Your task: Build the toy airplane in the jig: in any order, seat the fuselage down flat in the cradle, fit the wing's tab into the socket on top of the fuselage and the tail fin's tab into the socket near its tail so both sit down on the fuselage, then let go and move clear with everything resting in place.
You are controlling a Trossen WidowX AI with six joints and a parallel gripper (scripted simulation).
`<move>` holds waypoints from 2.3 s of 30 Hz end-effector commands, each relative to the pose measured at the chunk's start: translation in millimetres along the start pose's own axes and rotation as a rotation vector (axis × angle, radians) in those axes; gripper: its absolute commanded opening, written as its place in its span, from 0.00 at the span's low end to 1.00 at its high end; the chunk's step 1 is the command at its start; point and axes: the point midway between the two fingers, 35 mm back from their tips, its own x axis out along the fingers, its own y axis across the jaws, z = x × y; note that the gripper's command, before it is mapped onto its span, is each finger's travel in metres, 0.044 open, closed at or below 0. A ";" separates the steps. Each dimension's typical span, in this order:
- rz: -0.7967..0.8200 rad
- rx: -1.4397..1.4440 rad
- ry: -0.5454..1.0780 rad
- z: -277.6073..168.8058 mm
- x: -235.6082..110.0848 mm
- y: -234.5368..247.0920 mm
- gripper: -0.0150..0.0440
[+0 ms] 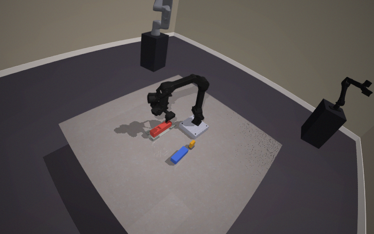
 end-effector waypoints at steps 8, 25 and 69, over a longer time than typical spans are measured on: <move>0.003 -0.055 0.006 0.9 -12.4 -0.5 1.00; 0.012 -0.077 -0.010 78.1 -8.8 185.0 1.00; 0.024 -0.055 0.000 76.1 79.6 258.8 1.00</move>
